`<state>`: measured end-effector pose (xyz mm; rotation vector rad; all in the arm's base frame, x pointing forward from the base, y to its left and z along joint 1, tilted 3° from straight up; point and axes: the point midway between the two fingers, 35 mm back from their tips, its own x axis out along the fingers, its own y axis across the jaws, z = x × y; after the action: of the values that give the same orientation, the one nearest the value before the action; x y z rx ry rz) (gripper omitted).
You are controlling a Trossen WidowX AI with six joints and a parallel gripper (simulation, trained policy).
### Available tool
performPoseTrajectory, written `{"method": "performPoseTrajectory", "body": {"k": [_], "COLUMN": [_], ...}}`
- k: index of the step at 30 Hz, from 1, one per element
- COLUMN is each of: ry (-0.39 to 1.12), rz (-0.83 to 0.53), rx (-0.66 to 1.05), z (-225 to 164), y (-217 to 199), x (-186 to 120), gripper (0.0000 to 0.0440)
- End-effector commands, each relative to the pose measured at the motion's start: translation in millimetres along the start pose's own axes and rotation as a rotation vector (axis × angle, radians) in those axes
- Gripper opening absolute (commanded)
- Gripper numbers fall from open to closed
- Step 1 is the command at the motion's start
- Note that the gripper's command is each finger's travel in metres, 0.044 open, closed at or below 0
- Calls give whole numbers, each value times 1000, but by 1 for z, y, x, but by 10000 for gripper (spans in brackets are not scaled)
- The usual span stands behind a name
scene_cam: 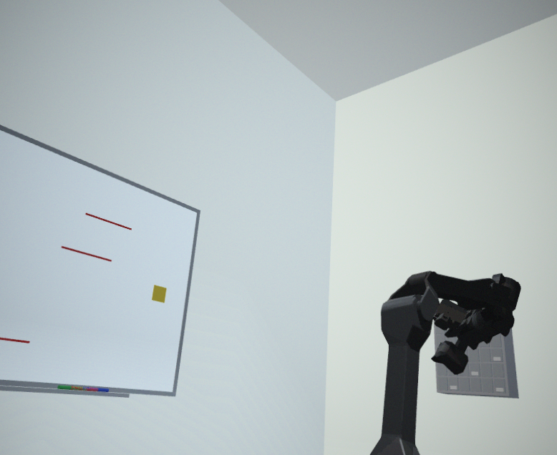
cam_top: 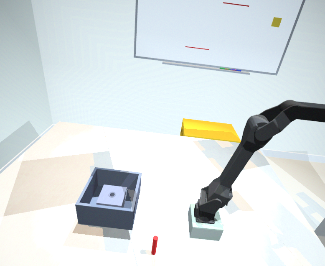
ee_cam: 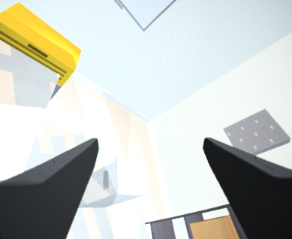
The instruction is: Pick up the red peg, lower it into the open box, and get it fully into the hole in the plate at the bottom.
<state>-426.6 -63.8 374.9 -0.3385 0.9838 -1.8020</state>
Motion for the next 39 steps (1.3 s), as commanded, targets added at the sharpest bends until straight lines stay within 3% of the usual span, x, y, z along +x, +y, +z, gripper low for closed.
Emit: {"method": "performPoseTrajectory", "body": {"k": [1, 3, 21, 39], "ry": [17, 52, 282, 417], "rz": [-14, -39, -288, -653], "rx": [18, 74, 603, 1100], "z": [-1, -6, -51, -79], "y": [-3, -7, -16, -5], "x": [-5, -16, -110, -214], "gripper": [415, 440, 440, 440]}}
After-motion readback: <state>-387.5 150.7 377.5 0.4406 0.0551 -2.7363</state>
